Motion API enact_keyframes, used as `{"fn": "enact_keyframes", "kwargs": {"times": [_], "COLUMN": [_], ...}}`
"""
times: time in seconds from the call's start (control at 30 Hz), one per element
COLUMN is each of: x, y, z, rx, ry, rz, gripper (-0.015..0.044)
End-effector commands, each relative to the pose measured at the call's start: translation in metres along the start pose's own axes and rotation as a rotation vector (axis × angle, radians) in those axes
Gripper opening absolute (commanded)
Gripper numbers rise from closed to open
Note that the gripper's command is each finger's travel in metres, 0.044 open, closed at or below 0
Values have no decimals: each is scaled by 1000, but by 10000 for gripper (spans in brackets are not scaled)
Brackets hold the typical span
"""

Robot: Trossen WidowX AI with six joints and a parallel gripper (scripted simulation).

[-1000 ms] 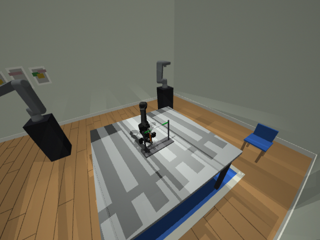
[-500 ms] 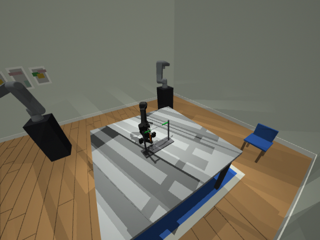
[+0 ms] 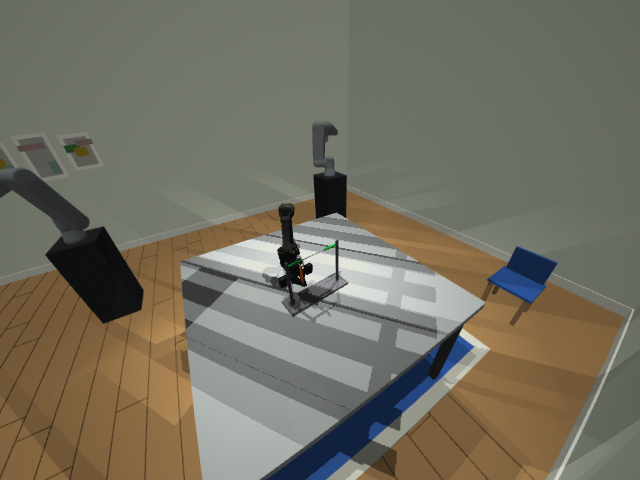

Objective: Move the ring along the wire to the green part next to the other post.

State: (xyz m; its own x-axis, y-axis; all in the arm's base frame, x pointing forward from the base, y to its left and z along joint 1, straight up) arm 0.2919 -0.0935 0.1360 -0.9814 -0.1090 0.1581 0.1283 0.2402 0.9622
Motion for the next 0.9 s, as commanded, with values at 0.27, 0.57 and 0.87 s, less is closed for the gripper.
{"fn": "enact_keyframes", "kwargs": {"times": [0.27, 0.57, 0.87], "x": [0, 0, 0], "y": [2, 4, 7], "z": [12, 21, 31], "rx": [-2, -5, -15], "ry": [2, 5, 3], "rz": [5, 6, 8], "gripper": [-150, -150, -150]}}
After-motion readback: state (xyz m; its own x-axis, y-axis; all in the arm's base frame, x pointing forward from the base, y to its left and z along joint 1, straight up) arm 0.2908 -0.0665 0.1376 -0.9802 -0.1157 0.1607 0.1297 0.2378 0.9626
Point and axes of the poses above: the point midway between the two fingers, 35 mm back from their tips, its own x axis back along the fingers, its own z axis across the jaws, y = z × x, the point moved 3 cm from there along x, back along the fingers, and after that the axes turned 12 degrees about x, right-handed, at the moved point
